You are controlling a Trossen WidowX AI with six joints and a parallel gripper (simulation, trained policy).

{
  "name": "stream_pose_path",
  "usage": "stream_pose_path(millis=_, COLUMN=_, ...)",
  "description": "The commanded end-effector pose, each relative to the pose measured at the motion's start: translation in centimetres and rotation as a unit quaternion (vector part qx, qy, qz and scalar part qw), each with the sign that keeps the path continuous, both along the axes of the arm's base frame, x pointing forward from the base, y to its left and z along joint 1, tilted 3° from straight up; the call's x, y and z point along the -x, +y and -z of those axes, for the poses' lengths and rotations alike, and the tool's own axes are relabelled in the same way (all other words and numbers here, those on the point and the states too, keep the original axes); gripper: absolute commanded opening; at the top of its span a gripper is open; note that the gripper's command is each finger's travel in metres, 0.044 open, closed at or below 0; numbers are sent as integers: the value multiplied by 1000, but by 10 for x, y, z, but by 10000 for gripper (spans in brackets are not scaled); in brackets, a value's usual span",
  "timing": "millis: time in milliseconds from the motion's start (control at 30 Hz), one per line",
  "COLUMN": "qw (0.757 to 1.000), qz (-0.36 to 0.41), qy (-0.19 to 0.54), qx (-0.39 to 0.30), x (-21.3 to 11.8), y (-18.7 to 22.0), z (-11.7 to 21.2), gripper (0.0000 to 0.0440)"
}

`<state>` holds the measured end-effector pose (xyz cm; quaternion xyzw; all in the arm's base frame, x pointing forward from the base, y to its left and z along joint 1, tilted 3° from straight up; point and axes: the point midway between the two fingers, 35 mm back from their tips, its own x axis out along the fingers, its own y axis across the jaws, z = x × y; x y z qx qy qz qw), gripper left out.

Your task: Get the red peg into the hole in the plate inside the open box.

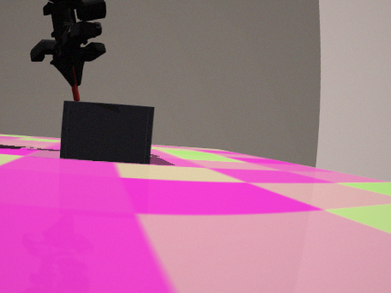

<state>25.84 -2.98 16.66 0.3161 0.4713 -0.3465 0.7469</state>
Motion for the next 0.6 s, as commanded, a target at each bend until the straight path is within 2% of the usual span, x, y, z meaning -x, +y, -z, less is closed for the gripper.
stream_pose_path(millis=0, qw=1000, qz=12, qy=-1, qx=7, x=-6, y=-13, z=1, gripper=0)
stream_pose_path(millis=567, qw=998, qz=60, qy=-16, qx=12, x=-35, y=-64, z=13, gripper=1)
